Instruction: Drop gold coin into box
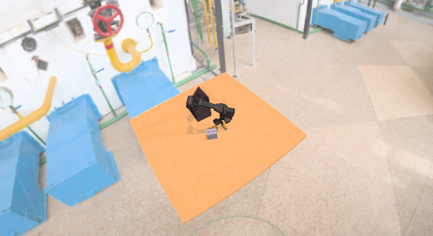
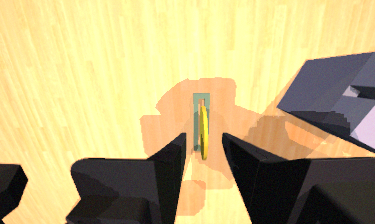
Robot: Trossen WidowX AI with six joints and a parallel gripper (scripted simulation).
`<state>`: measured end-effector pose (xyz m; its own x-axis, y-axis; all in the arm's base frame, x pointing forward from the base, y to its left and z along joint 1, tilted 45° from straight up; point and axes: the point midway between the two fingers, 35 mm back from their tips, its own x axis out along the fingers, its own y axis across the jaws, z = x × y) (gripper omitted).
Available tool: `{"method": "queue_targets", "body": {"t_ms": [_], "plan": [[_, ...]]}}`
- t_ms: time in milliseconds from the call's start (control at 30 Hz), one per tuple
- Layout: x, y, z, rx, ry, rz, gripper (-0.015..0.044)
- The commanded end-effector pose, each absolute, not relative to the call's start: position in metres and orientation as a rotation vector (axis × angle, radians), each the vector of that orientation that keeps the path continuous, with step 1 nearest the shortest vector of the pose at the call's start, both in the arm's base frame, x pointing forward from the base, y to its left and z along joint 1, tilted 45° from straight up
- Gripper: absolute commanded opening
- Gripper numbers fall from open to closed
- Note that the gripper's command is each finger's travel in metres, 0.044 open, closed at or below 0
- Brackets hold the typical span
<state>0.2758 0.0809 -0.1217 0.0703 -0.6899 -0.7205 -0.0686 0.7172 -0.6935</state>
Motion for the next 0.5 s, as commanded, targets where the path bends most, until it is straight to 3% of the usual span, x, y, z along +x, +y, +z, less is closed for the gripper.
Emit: {"method": "queue_targets", "body": {"t_ms": [0,467], "plan": [[0.274,0.074,-0.128,-0.679,1.452,-0.525,0.0161],[0.275,0.059,-0.143,-0.680,1.451,-0.527,0.0161]]}}
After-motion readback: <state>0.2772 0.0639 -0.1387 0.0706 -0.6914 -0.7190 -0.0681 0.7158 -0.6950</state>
